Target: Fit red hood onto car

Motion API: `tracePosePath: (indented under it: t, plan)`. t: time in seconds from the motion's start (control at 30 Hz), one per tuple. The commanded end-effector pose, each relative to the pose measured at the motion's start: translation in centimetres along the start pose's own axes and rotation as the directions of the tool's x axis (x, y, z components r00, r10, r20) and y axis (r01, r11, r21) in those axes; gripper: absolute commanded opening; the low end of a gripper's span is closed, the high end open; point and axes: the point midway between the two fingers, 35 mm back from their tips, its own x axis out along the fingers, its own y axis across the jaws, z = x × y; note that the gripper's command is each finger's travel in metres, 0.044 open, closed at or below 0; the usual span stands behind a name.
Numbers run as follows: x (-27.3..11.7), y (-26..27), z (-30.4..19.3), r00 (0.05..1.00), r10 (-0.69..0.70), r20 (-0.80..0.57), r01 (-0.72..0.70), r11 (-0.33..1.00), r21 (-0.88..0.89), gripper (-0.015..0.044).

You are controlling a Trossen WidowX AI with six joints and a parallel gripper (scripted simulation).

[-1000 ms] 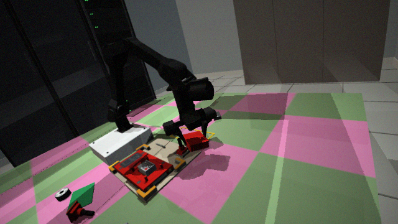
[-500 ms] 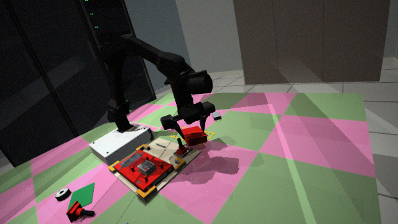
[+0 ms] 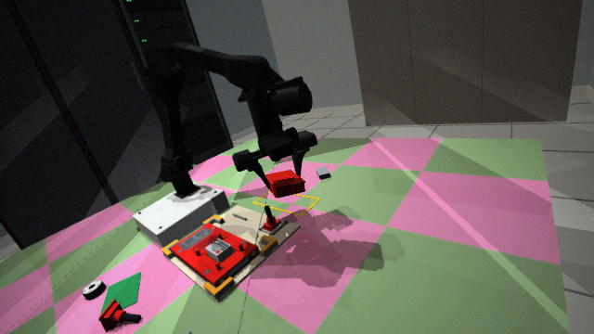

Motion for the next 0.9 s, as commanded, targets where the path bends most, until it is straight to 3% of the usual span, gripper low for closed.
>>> tracePosePath:
  t: [0.0,0.23,0.87]
  plan:
    - [-1.2,0.0,0.0,1.0,0.0,0.0,0.0,1.0,0.006,0.0]
    - [-1.3,-0.3,0.2,1.0,0.002,-0.001,-0.002,1.0,-0.008,0.0]
    - [-1.4,-8.8,4.4,0.998,0.042,-0.052,-0.053,0.972,-0.227,0.0]
